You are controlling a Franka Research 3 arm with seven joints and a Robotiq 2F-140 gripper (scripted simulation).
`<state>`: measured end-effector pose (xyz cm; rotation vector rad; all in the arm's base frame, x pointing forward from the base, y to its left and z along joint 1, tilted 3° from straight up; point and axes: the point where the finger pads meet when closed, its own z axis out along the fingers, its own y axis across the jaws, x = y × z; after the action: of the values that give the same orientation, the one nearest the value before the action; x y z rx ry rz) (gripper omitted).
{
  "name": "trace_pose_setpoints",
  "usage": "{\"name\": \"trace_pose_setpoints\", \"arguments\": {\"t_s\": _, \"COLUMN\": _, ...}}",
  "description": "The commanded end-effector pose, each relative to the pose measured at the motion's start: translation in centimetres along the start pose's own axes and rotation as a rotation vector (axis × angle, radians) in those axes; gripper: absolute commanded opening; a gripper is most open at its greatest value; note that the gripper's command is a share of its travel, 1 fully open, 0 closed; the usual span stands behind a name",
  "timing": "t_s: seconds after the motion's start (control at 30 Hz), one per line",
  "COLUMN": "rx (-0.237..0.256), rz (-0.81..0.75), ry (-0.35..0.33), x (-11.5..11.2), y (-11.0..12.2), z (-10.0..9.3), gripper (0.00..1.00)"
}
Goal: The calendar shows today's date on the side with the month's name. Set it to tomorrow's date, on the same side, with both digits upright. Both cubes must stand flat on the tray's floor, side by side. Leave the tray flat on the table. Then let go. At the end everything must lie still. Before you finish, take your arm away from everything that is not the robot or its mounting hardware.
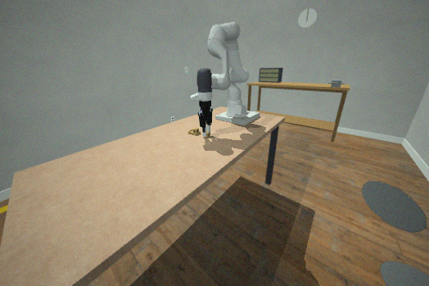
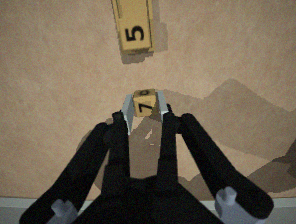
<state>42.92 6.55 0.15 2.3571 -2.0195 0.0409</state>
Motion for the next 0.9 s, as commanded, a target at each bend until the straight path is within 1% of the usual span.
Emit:
{"name": "trace_pose_setpoints", "arguments": {"t_s": 0.0, "rx": 0.001, "rz": -0.002, "ry": 0.001, "x": 0.0, "y": 0.0, "z": 0.1, "gripper": 0.27}}
{"name": "trace_pose_setpoints", "arguments": {"t_s": 0.03, "rx": 0.001, "rz": -0.002, "ry": 0.001, "x": 0.0, "y": 0.0, "z": 0.1, "gripper": 0.27}}
{"name": "trace_pose_setpoints", "arguments": {"t_s": 0.07, "rx": 0.001, "rz": -0.002, "ry": 0.001, "x": 0.0, "y": 0.0, "z": 0.1, "gripper": 0.29}}
{"name": "trace_pose_setpoints", "arguments": {"t_s": 0.47, "rx": 0.001, "rz": -0.002, "ry": 0.001, "x": 0.0, "y": 0.0, "z": 0.1, "gripper": 0.29}}
{"name": "trace_pose_setpoints", "arguments": {"t_s": 0.57, "rx": 0.001, "rz": -0.002, "ry": 0.001, "x": 0.0, "y": 0.0, "z": -0.2, "gripper": 0.29}}
{"name": "trace_pose_setpoints", "arguments": {"t_s": 0.7, "rx": 0.001, "rz": -0.002, "ry": 0.001, "x": 0.0, "y": 0.0, "z": -1.3, "gripper": 0.29}}
{"name": "trace_pose_setpoints", "arguments": {"t_s": 0.87, "rx": 0.001, "rz": -0.002, "ry": 0.001, "x": 0.0, "y": 0.0, "z": -3.6, "gripper": 0.29}}
